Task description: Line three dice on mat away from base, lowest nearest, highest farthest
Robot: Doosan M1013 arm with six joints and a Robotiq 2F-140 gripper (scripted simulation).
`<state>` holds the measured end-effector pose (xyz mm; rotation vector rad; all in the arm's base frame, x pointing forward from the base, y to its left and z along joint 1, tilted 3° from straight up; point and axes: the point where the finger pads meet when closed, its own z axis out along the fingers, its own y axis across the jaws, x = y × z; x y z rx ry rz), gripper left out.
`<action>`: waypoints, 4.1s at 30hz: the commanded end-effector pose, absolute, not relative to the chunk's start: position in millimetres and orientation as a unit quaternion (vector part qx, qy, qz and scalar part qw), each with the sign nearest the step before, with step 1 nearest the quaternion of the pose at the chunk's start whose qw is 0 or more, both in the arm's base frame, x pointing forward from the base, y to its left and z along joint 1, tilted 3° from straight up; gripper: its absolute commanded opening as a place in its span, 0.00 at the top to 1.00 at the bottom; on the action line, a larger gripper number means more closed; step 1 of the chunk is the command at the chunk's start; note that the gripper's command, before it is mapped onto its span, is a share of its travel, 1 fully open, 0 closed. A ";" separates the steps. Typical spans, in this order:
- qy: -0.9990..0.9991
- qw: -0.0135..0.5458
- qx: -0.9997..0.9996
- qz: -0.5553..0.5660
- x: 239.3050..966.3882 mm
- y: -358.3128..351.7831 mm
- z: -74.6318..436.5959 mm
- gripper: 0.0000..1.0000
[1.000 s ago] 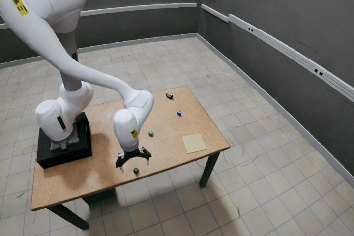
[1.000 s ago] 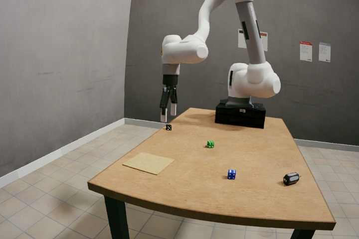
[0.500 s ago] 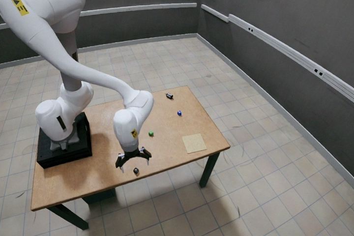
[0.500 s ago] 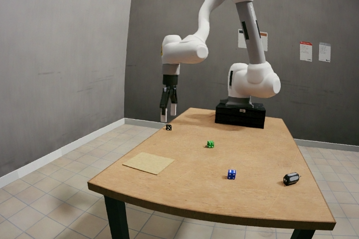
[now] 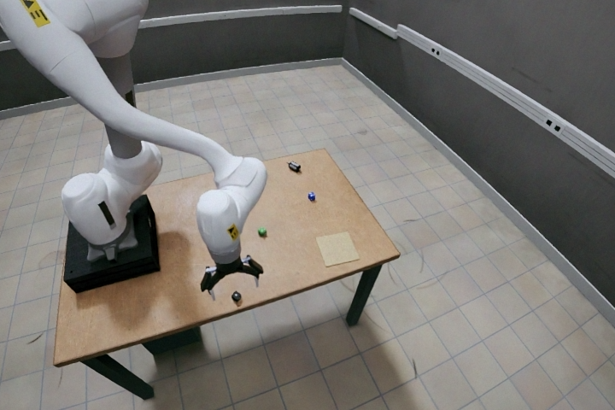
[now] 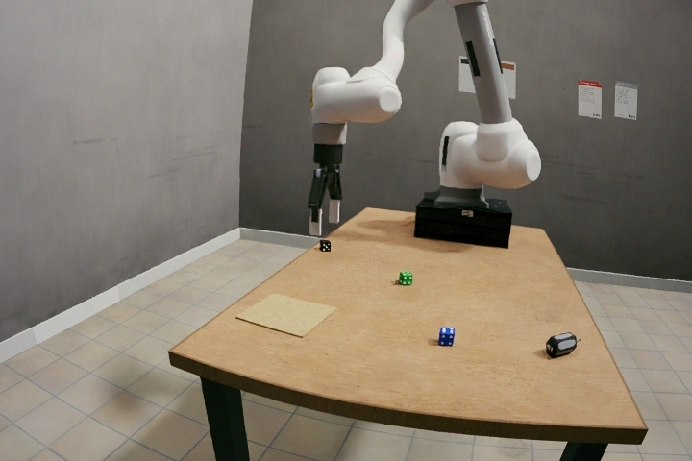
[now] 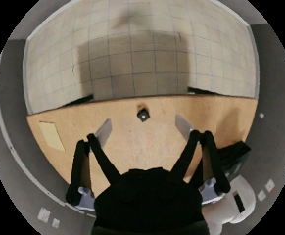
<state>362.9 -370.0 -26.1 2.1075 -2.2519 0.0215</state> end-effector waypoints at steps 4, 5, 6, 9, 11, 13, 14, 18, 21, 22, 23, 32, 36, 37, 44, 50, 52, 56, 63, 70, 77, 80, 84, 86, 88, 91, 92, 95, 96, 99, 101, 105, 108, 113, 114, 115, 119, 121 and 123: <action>-0.730 0.028 0.683 0.007 363.2 -370.2 -25.6 0.00; -0.730 0.028 0.683 0.007 363.2 -370.2 -25.6 0.00; -0.730 0.028 0.683 0.007 363.3 -370.1 -25.6 0.00; -0.730 0.028 0.683 0.007 364.1 -369.1 -25.7 0.00; -0.730 0.028 0.683 0.007 365.6 -367.2 -25.8 0.00; -0.730 0.028 0.683 0.007 366.7 -365.8 -25.9 0.00; -0.730 0.028 0.683 0.007 366.7 -365.8 -25.9 0.00; -0.730 0.028 0.683 0.007 373.5 -357.1 -26.6 0.00; -0.730 0.028 0.683 0.007 381.6 -346.8 -27.3 0.00; -0.730 0.028 0.683 0.007 384.8 -342.7 -27.6 0.00; -0.730 0.028 0.683 0.007 388.3 -338.2 -28.0 0.00; -0.730 0.028 0.683 0.007 419.1 -298.8 -30.9 0.00; -0.730 0.028 0.683 0.007 440.3 -271.7 -32.9 0.00; -0.730 0.028 0.683 0.007 445.9 -264.7 -33.5 0.00; -0.730 0.028 0.683 0.007 484.8 -214.9 -37.2 0.00; -0.730 0.028 0.683 0.007 505.2 -188.8 -39.1 0.00; -0.730 0.028 0.683 0.007 514.4 -177.2 -40.0 0.00; -0.730 0.028 0.683 0.007 529.6 -157.7 -41.4 0.00; -0.730 0.028 0.683 0.007 544.8 -138.3 -42.9 0.00; -0.730 0.028 0.683 0.007 547.5 -134.8 -43.1 0.00; -0.730 0.028 0.683 0.007 547.6 -134.7 -43.1 0.00; -0.730 0.028 0.683 0.007 547.6 -134.7 -43.1 0.00; -0.730 0.028 0.683 0.007 547.6 -134.7 -43.1 0.00; -0.730 0.028 0.683 0.007 547.6 -134.7 -43.1 0.00; -0.730 0.028 0.683 0.007 547.6 -134.7 -43.1 0.00; -0.730 0.028 0.683 0.007 547.6 -134.7 -43.1 0.00; -0.730 0.028 0.683 0.007 547.6 -134.7 -43.1 0.00; -0.730 0.028 0.683 0.007 547.6 -134.7 -43.1 0.00; -0.730 0.028 0.683 0.007 547.6 -134.7 -43.1 0.00; -0.730 0.028 0.683 0.007 547.6 -134.7 -43.1 0.00; -0.730 0.028 0.683 0.007 547.6 -134.7 -43.1 0.00; -0.730 0.028 0.683 0.007 547.6 -134.7 -43.1 0.00; -0.730 0.028 0.683 0.007 547.6 -134.7 -43.1 0.00; -0.730 0.028 0.683 0.007 548.5 -134.4 -43.2 0.00; -0.730 0.028 0.683 0.007 549.3 -134.1 -43.2 0.00; -0.730 0.028 0.683 0.007 549.3 -134.1 -43.2 0.00; -0.730 0.028 0.683 0.007 554.1 -132.4 -43.5 0.00; -0.730 0.028 0.683 0.007 559.5 -130.3 -43.7 0.00; -0.730 0.028 0.683 0.007 567.0 -127.6 -44.1 0.00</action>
